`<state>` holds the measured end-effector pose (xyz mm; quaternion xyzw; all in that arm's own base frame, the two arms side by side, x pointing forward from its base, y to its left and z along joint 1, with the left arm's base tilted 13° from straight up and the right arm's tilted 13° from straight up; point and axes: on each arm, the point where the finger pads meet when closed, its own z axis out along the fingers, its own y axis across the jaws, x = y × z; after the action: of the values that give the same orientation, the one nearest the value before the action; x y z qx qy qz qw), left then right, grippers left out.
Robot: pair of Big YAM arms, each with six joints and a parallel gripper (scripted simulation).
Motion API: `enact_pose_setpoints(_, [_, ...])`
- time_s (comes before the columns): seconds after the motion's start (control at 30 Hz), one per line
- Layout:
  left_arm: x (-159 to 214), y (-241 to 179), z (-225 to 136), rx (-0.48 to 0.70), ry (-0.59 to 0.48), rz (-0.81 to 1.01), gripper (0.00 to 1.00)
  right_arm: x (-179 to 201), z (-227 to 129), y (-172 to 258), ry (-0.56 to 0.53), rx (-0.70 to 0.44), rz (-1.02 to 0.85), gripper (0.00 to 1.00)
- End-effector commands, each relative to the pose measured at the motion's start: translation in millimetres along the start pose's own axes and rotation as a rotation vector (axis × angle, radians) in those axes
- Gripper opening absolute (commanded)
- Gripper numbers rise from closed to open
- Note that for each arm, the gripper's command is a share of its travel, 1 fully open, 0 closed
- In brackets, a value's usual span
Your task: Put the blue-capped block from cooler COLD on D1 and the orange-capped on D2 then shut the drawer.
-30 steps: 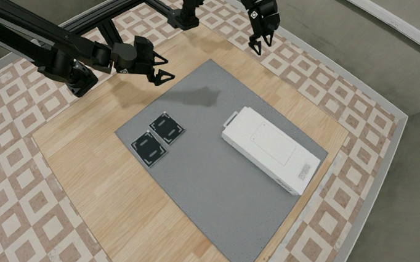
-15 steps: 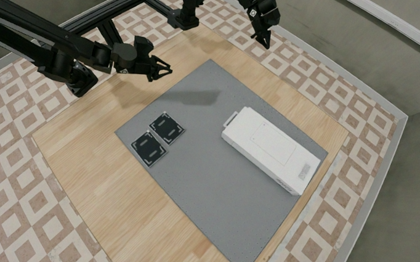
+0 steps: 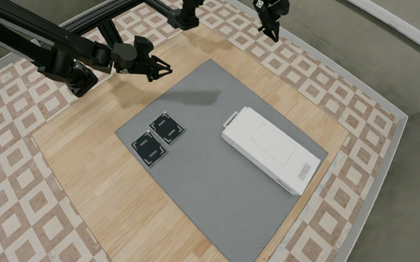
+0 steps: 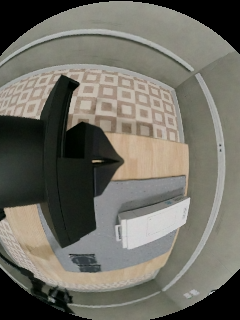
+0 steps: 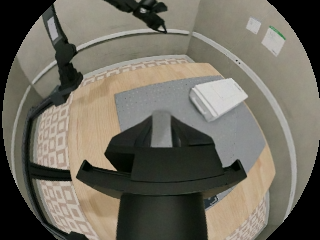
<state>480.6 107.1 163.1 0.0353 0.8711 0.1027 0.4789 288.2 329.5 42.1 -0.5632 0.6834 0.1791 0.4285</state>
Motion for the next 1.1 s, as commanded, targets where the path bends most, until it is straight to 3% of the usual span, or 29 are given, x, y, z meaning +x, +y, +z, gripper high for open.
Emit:
enact_pose_setpoints(0.0, [-59.9,1.1,4.4,0.002,-0.113,0.011,0.0,-16.1,2.6,-7.5,-0.034,0.014,-0.011,0.28])
enact_pose_setpoints(0.13, [-67.6,-3.5,-6.2,0.01,-0.22,0.021,0.0,-16.1,2.6,-7.5,-0.034,0.014,-0.011,0.28])
enact_pose_setpoints(0.3, [-72.0,-6.6,-17.9,0.004,-0.223,0.013,0.0,-16.1,2.6,-7.5,-0.034,0.014,-0.011,0.28])
enact_pose_setpoints(0.33, [-80.5,-5.9,-20.1,-0.011,-0.278,0.016,0.0,-16.1,2.6,-7.5,-0.034,0.014,-0.011,0.28])
enact_pose_setpoints(0.63, [-147.6,-2.9,-43.1,-0.003,-0.255,0.012,0.0,-16.1,2.6,-7.5,-0.034,0.014,-0.011,0.28])
enact_pose_setpoints(0.83, [-143.1,-4.2,-37.2,0.005,-0.224,0.015,0.0,-16.1,2.6,-7.5,-0.034,0.014,-0.011,0.28])
enact_pose_setpoints(0.87, [-148.1,-5.4,-35.8,0.005,-0.286,0.021,0.0,-16.1,2.6,-7.5,-0.034,0.014,-0.011,0.28])
enact_pose_setpoints(1.07, [-152.8,-13.6,-52.7,0.021,-0.393,0.015,0.0,-16.1,2.6,-7.5,-0.034,0.014,-0.011,0.28])
